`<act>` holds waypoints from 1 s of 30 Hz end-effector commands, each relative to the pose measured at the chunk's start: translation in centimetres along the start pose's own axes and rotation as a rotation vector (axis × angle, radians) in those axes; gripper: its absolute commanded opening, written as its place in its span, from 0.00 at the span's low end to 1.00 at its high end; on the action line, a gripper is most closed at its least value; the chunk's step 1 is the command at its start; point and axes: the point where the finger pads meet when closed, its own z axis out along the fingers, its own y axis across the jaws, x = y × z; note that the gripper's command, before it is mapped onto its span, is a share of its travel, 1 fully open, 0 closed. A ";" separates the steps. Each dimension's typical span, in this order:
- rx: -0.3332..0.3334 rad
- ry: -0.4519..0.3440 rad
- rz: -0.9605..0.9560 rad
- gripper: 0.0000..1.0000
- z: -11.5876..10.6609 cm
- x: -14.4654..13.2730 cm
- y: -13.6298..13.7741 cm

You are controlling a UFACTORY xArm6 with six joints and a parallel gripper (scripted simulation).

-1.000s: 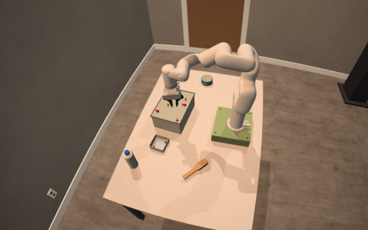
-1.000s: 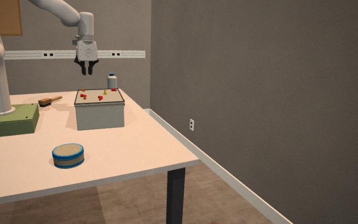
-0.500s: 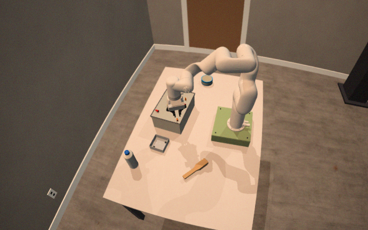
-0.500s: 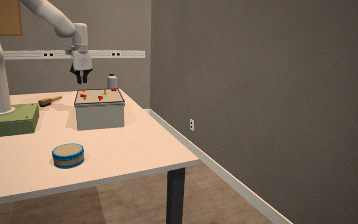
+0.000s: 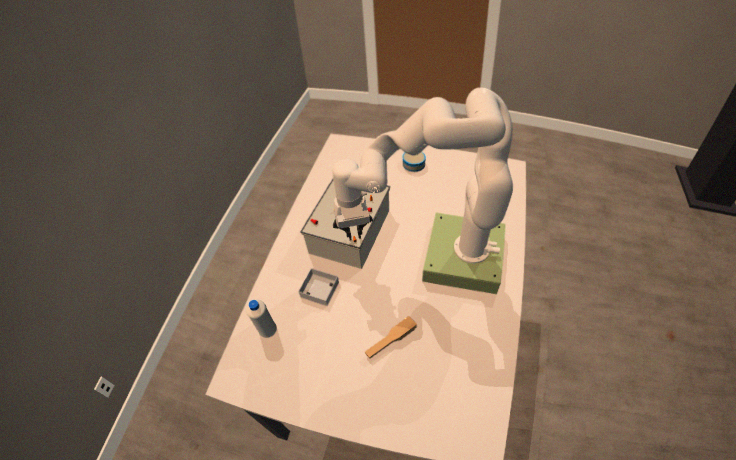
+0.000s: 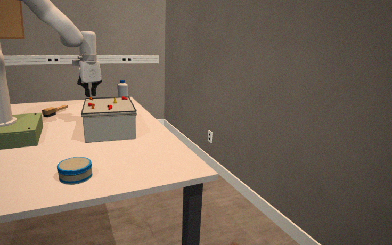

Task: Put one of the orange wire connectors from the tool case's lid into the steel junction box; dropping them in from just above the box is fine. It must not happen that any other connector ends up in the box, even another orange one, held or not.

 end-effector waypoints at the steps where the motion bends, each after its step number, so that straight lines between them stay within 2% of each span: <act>1: -0.004 -0.001 0.000 0.27 -0.1 0.0 0.2; 15: -0.004 -0.001 0.000 0.27 -0.1 -0.1 0.3; 19: -0.004 -0.001 0.000 0.27 0.2 -0.1 0.3; 24: -0.004 -0.001 0.000 0.27 1.6 -0.1 0.3; 30: -0.004 -0.001 0.000 0.27 1.7 -0.1 0.3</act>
